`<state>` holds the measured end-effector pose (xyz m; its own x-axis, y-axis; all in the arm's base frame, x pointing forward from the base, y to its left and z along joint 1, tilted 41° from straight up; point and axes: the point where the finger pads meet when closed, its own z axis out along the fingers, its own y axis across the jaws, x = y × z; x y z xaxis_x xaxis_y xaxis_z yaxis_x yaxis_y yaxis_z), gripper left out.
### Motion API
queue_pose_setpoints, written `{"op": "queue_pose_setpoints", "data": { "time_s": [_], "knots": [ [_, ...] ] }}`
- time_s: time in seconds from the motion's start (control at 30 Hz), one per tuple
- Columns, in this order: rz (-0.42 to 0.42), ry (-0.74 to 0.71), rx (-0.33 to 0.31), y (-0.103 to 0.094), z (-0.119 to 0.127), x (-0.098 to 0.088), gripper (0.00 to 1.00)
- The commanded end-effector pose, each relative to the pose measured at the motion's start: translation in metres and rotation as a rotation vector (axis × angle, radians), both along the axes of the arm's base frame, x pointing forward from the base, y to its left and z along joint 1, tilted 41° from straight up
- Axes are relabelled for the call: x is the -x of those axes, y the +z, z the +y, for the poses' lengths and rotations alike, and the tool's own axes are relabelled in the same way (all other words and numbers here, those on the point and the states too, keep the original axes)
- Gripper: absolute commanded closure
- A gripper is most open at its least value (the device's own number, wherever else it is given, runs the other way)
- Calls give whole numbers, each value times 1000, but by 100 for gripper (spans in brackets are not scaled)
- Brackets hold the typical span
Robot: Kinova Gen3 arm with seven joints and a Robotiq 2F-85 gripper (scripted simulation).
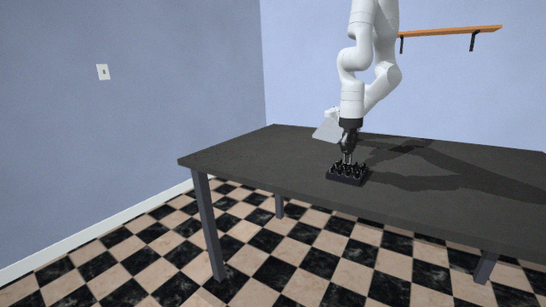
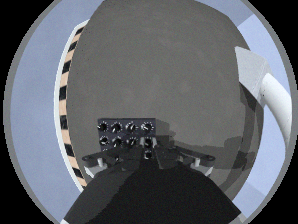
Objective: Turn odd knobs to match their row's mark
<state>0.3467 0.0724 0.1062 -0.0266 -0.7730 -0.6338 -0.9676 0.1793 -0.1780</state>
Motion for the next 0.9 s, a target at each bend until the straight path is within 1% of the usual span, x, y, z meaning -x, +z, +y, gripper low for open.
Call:
{"op": "queue_pose_setpoints", "data": {
  "time_s": [0.0,0.03,0.07,0.87],
  "knots": [
    [-8,7,3,-1,0,0,92],
    [-8,7,3,-1,0,0,92],
    [-8,7,3,-1,0,0,81],
    [-6,9,2,0,-1,1,81]
  ]
}}
